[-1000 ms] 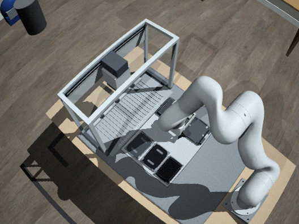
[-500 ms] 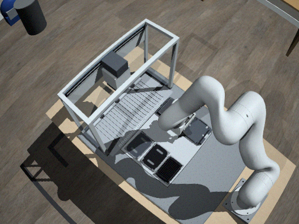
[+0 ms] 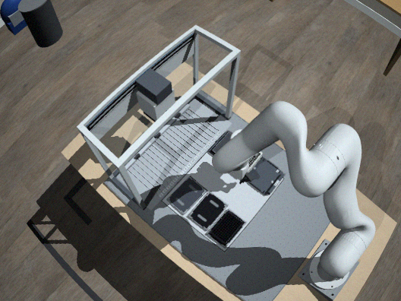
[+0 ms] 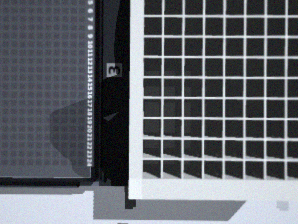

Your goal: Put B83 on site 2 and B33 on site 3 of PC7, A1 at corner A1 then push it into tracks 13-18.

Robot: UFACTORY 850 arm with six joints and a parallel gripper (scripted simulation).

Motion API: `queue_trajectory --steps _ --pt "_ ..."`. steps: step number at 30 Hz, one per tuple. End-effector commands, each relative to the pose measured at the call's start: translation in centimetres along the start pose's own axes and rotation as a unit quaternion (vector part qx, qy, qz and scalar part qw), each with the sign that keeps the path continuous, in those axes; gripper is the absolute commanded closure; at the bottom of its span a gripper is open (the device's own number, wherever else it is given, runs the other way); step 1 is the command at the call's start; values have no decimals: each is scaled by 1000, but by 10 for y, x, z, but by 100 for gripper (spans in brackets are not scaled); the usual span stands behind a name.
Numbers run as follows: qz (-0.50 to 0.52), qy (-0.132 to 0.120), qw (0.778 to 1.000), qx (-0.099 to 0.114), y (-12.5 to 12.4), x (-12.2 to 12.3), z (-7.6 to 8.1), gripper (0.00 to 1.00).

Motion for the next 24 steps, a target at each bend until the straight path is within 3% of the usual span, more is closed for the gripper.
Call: queue_trajectory --steps 1,24 --pt "0 0 1000 -1 -1 0 8 0" --pt "0 0 1000 -1 -1 0 43 0"
Point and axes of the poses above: the point where the finger pads meet when closed, its own z axis back along the fingers, its own y axis across the jaws, x = y × z, the point moved 10 cm from there along z, back along the fingers, and after that the axes turned 10 degrees about z, right-handed, at the moved point
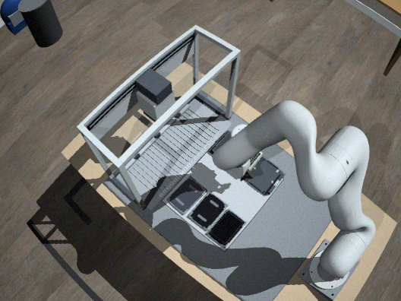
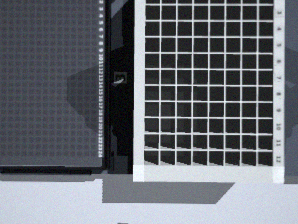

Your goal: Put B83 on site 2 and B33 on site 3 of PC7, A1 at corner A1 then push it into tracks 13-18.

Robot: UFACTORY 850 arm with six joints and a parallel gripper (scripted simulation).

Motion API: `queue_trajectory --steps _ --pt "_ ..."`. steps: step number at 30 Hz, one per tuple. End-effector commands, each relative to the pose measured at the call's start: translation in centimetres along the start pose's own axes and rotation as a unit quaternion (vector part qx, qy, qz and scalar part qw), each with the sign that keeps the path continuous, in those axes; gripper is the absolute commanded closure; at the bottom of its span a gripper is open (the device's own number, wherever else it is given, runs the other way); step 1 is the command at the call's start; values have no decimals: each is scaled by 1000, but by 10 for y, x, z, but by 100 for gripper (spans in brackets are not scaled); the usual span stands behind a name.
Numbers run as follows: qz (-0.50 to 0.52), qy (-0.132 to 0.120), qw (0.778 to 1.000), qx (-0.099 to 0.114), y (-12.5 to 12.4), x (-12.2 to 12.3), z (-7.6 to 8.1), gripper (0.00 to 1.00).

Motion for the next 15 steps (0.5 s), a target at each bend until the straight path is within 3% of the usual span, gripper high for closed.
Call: queue_trajectory --steps 1,15 --pt "0 0 1000 -1 -1 0 10 0" --pt "0 0 1000 -1 -1 0 30 0"
Point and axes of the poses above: the point where the finger pads meet when closed, its own z axis back along the fingers, its own y axis across the jaws, x = y × z, the point moved 10 cm from there along z, back along the fingers, and after that the axes turned 10 degrees about z, right-handed, at the moved point
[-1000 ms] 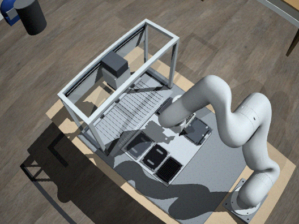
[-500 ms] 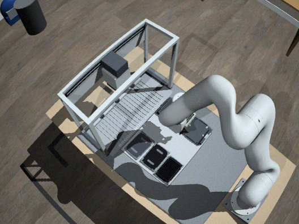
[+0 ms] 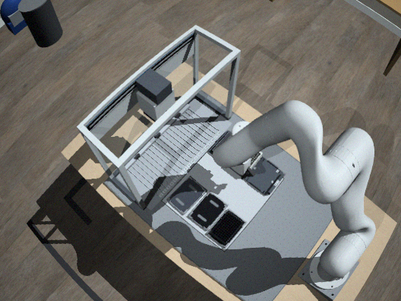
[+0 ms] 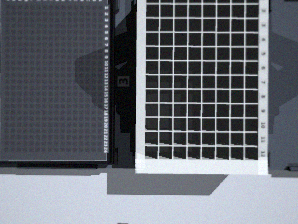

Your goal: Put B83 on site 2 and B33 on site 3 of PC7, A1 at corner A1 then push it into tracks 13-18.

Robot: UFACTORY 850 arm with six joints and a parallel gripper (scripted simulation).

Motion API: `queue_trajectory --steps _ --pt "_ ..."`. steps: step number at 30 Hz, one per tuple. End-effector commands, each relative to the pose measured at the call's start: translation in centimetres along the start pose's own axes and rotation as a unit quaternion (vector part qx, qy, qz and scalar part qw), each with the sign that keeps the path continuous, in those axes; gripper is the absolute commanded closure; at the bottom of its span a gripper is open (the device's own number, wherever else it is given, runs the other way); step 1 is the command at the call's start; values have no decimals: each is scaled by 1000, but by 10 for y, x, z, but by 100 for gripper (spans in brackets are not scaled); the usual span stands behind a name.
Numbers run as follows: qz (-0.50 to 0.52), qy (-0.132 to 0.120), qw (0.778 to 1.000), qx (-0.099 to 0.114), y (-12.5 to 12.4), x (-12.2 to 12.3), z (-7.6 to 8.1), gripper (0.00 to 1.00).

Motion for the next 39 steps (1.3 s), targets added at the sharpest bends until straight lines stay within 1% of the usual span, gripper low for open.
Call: queue_trajectory --steps 1,11,23,28,30,39 --pt "0 0 1000 -1 -1 0 10 0" --pt "0 0 1000 -1 -1 0 26 0" --pt "0 0 1000 -1 -1 0 26 0" --pt "0 0 1000 -1 4 -25 26 0" --pt "0 0 1000 -1 4 -25 26 0" --pt "0 1 1000 -1 11 -69 26 0"
Point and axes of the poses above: the point where the finger pads meet when closed, its own z axis back along the fingers, its own y axis across the jaws, x = y × z, the point moved 10 cm from there along z, back along the fingers, and after that the axes turned 10 degrees about z, right-handed, at the moved point
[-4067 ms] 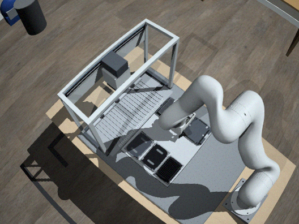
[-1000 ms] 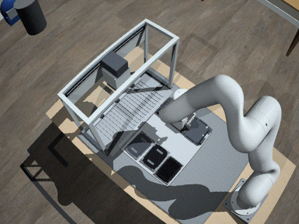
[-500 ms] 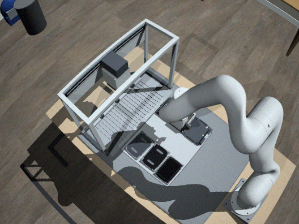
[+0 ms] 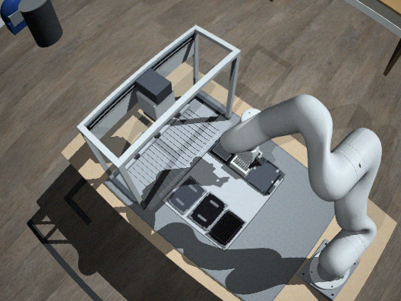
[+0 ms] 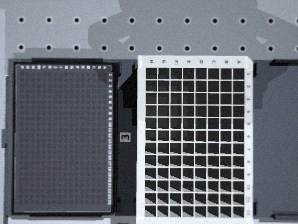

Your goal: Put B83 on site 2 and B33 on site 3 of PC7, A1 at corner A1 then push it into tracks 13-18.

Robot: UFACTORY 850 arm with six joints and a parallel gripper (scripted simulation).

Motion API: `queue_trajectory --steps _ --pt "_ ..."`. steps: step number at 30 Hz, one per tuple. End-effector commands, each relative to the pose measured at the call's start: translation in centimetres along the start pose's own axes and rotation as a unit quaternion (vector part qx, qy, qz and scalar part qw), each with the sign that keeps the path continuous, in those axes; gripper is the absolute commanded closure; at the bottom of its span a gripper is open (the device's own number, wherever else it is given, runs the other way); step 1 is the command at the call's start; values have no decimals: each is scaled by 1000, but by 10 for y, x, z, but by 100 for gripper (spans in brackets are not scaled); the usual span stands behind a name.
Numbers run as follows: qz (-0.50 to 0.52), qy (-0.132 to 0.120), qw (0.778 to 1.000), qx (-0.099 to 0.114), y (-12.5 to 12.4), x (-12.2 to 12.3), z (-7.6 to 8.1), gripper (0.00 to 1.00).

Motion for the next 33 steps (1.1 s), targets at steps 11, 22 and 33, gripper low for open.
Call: queue_trajectory --steps 11,22,33 --pt "1 -1 1000 -2 11 -70 1 0" --pt "1 -1 1000 -2 21 -124 0 0" --pt "1 -1 1000 -2 25 -150 0 0"
Point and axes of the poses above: the point where the finger pads meet when closed, its own z axis back along the fingers, its own y axis across the jaws, x = y × z, the point moved 10 cm from there along z, back along the fingers, and after that the axes turned 10 degrees about z, right-handed, at the moved point
